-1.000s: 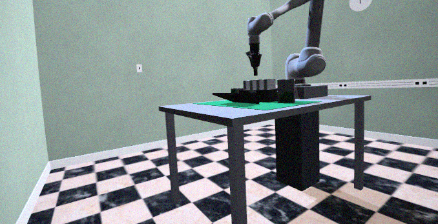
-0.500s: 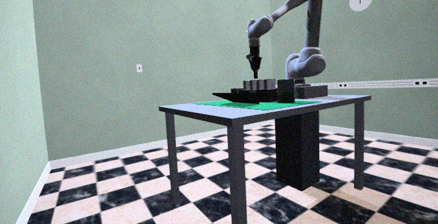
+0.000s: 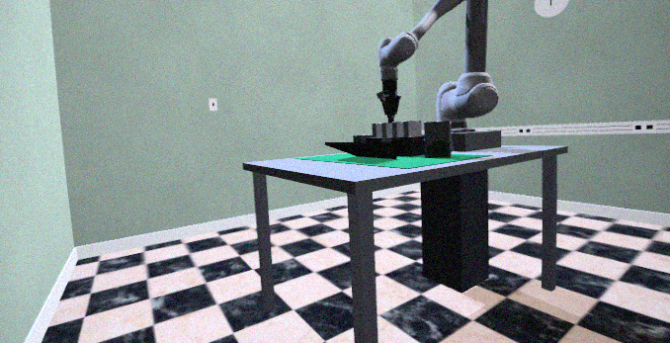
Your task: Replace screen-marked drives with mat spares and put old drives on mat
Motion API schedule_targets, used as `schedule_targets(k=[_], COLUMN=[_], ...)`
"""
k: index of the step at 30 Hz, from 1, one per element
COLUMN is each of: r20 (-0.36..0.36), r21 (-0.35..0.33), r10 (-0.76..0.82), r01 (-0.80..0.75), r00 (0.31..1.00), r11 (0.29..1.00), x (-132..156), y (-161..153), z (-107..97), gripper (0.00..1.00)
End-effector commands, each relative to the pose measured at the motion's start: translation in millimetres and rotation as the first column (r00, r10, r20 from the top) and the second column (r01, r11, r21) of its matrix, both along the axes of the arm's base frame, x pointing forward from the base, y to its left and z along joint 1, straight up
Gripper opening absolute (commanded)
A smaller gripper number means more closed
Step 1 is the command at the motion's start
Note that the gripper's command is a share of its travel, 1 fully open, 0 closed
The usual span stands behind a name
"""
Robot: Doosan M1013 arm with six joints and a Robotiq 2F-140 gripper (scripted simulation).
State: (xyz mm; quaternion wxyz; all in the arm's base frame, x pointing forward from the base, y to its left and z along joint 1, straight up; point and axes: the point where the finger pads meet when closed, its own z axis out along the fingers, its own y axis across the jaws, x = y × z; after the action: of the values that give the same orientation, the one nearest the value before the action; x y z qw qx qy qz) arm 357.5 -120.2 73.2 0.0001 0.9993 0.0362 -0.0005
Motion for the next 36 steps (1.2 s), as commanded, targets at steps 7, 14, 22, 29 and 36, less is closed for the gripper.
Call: schedule_targets(k=[7, 14, 22, 29, 36], r20=[0.001, 0.001, 0.001, 0.001, 0.001], r21=[0.000, 0.000, 0.000, 0.000, 0.000], r10=[0.000, 0.000, 0.000, 0.000, 0.000], r01=[0.000, 0.000, 0.000, 0.000, 0.000], r00=[1.000, 1.000, 1.000, 1.000, 1.000], r11=[1.000, 1.000, 1.000, 1.000, 1.000], x=[0.7, 0.9, 1.0, 1.0, 1.0], y=[-0.3, -0.5, -0.6, -0.6, -0.6], z=[-16.3, -28.6, -33.6, -34.7, -34.7], gripper=[0.10, 0.10, 0.10, 0.10, 0.10])
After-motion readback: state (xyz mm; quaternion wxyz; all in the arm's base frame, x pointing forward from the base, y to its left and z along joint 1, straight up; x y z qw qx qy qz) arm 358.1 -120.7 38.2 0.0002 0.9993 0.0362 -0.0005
